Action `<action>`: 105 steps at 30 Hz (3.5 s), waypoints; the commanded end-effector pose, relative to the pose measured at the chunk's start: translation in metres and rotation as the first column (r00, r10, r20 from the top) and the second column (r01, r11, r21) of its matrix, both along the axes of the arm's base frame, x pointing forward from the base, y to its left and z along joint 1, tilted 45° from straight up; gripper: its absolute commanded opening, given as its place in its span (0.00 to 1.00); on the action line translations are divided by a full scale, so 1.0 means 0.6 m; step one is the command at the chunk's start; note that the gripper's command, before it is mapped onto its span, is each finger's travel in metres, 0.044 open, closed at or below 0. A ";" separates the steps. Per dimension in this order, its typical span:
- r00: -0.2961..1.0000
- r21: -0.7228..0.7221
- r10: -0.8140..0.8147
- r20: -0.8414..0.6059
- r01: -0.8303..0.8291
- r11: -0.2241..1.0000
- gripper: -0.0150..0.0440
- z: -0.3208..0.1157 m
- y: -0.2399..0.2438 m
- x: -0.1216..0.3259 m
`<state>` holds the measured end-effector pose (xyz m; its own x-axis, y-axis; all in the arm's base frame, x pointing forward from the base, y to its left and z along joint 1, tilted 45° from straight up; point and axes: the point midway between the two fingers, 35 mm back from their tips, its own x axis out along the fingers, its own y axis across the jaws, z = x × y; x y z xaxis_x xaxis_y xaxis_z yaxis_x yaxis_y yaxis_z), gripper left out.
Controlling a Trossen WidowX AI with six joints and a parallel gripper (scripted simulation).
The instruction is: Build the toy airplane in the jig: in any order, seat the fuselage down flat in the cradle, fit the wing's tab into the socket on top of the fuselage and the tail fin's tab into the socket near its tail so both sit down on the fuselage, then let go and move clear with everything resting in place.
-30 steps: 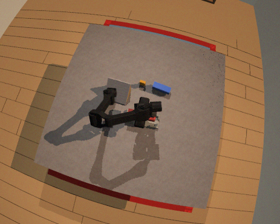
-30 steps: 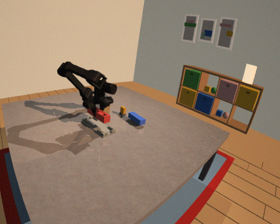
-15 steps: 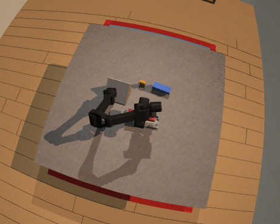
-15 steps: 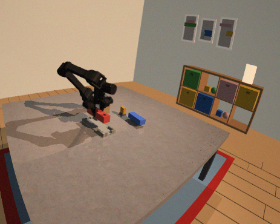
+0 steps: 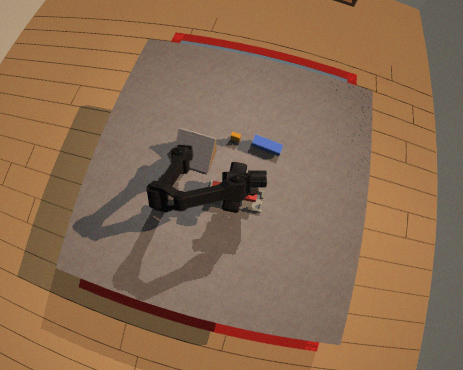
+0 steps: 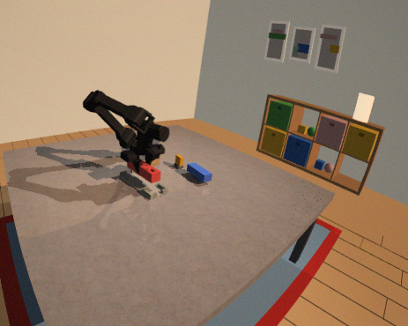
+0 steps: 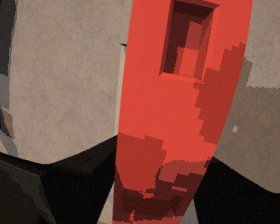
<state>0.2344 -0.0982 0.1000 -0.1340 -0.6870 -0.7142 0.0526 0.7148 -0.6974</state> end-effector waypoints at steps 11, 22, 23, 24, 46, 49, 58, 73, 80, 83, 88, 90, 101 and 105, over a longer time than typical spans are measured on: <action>1.000 -0.006 0.002 -0.004 -0.002 1.000 0.58 -0.026 -0.029 -0.007; 1.000 -0.002 -0.002 -0.001 0.002 1.000 0.53 -0.027 -0.029 -0.007; 1.000 -0.002 -0.002 -0.001 0.002 1.000 0.48 -0.027 -0.029 -0.007; 1.000 -0.002 -0.002 -0.001 0.002 1.000 0.44 -0.027 -0.029 -0.007; 1.000 -0.002 -0.002 -0.001 0.002 1.000 1.00 -0.027 -0.029 -0.007; 1.000 -0.002 -0.002 -0.001 0.002 1.000 1.00 -0.027 -0.029 -0.007; 1.000 0.006 0.002 -0.003 -0.002 1.000 1.00 0.056 0.057 0.018; 0.985 -0.018 -0.126 0.120 0.129 0.992 1.00 0.091 0.088 0.029; 0.985 -0.018 -0.125 0.120 0.128 0.992 1.00 0.089 0.090 0.032; 0.985 -0.010 -0.122 0.126 0.125 0.992 1.00 0.062 0.121 0.070; 0.984 0.004 -0.118 0.136 0.118 0.993 1.00 -0.012 0.199 0.137; 0.984 0.006 -0.118 0.136 0.118 0.993 1.00 -0.045 0.229 0.158; 0.983 -0.004 -0.127 0.130 0.129 0.992 1.00 -0.205 0.348 0.205; 0.983 -0.004 -0.127 0.130 0.129 0.992 1.00 -0.207 0.346 0.205</action>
<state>0.3538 0.1086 -0.0197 -0.1271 -0.6855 -0.7169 0.2107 0.6876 -0.6948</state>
